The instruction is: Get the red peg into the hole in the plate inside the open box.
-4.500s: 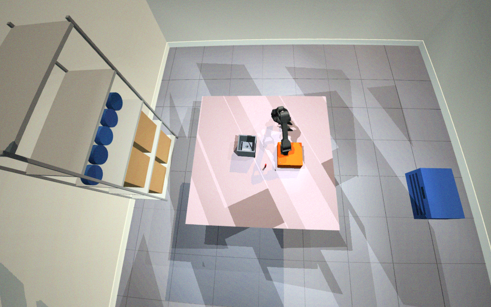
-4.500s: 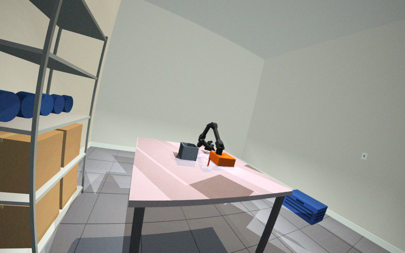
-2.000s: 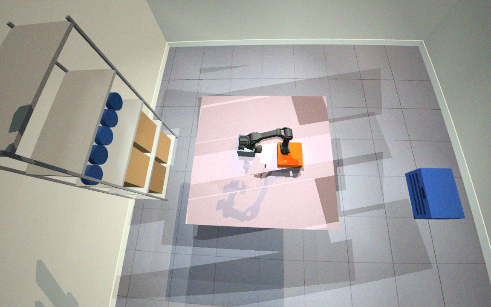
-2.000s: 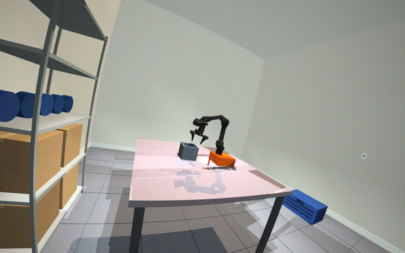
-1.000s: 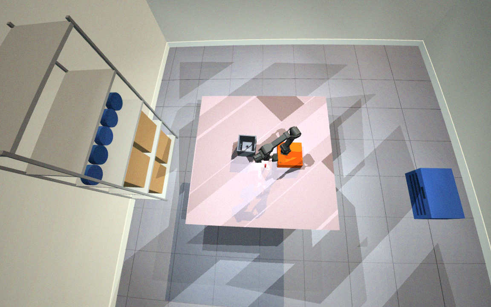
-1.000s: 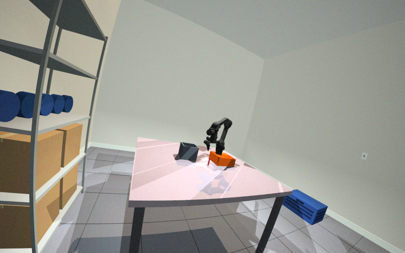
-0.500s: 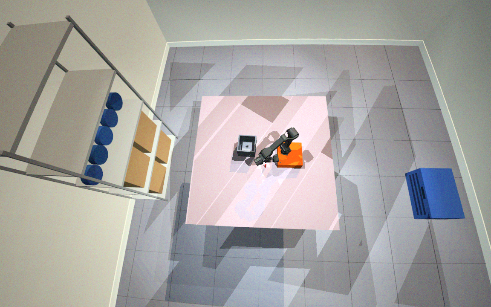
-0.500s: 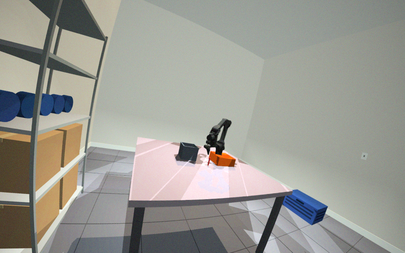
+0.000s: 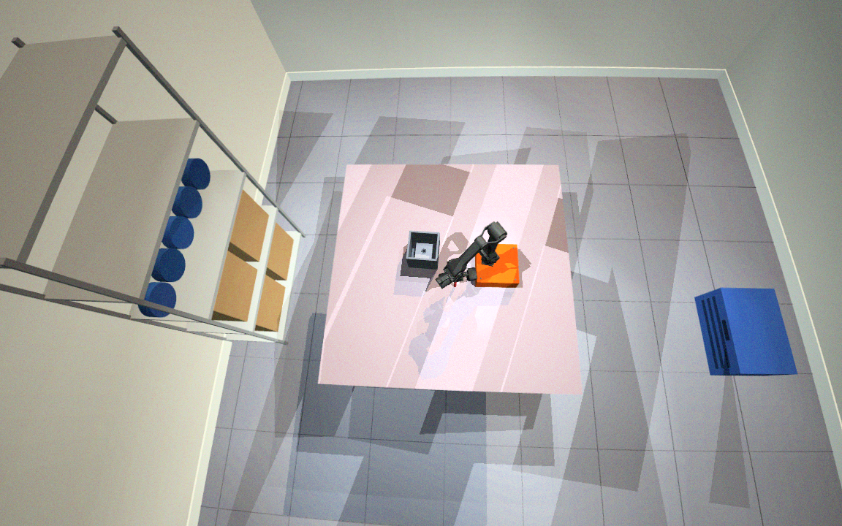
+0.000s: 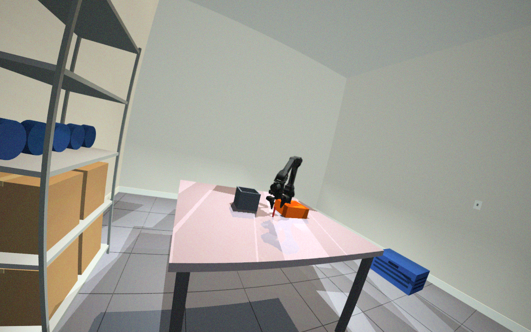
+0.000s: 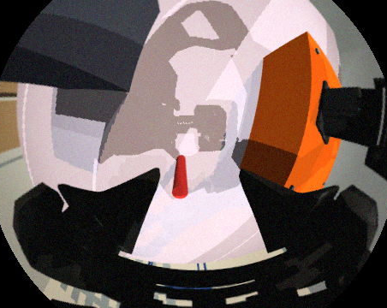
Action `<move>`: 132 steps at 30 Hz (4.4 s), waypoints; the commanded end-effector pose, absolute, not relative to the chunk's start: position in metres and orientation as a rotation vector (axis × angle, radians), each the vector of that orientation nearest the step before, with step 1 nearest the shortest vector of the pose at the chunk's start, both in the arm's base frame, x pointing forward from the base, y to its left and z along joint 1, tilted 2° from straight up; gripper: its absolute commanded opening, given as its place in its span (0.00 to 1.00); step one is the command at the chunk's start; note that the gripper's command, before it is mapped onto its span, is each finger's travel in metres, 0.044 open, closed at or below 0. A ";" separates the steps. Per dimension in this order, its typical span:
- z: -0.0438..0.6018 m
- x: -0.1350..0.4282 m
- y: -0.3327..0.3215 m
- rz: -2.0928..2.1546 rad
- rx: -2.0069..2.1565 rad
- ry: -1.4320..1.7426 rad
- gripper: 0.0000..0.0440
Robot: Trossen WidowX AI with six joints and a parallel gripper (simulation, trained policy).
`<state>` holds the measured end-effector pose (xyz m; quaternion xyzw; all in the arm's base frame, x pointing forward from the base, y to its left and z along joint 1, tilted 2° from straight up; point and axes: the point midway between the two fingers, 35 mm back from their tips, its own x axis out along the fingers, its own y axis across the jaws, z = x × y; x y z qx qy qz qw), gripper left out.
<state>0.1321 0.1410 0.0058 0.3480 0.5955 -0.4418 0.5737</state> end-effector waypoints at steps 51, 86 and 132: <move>0.034 0.197 0.216 -0.749 1.070 1.352 0.00; 0.136 0.297 0.137 -0.699 1.115 1.094 0.00; 0.073 0.330 0.028 -0.898 0.997 1.228 0.02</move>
